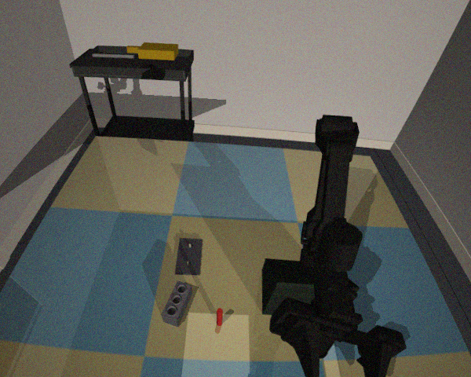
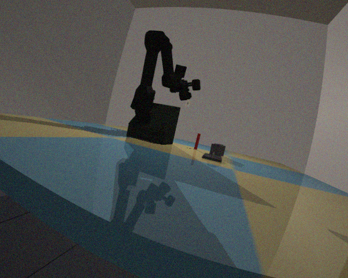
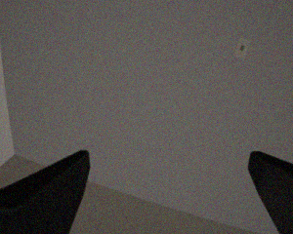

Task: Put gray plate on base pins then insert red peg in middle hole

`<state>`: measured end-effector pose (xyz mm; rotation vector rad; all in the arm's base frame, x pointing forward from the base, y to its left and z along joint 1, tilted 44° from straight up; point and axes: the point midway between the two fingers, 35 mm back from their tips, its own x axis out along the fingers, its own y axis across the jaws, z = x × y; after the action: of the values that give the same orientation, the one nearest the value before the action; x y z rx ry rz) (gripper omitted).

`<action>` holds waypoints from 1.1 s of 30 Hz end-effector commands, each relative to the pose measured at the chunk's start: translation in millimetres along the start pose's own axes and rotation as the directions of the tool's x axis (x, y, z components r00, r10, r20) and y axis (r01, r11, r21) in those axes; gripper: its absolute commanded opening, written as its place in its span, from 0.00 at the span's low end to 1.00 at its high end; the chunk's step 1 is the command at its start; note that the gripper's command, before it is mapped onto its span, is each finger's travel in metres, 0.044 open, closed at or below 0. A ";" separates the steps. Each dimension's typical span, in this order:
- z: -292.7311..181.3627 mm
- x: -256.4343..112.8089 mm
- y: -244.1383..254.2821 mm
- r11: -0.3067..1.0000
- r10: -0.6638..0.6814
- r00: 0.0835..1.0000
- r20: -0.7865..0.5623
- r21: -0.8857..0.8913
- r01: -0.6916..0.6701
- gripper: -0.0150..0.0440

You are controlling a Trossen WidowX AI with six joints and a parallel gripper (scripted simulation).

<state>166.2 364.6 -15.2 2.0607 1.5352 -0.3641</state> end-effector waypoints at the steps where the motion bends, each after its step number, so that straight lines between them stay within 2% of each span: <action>1: 0.0 0.0 0.0 1.000 0.000 1.000 0.000 0.000 0.000 0.98; 3: 5.5 4.0 7.1 0.998 0.016 0.999 0.033 -0.055 -0.014 1.00; 7: 38.5 20.2 48.6 0.931 0.097 0.968 0.230 -0.364 -0.006 1.00; 11: 73.3 24.6 88.8 0.776 0.147 0.890 0.431 -0.609 0.167 1.00; 14: 93.1 21.6 110.2 0.645 0.155 0.822 0.547 -0.687 0.335 1.00; 19: 115.1 12.0 133.9 0.459 0.152 0.724 0.673 -0.697 0.551 1.00; 25: 137.5 -6.4 159.3 0.206 0.129 0.591 0.796 -0.604 0.770 1.00; 33: 159.9 -39.5 187.9 -0.154 0.076 0.403 0.912 -0.389 0.908 1.00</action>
<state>314.3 267.4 -81.4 0.5597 1.1430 -0.2474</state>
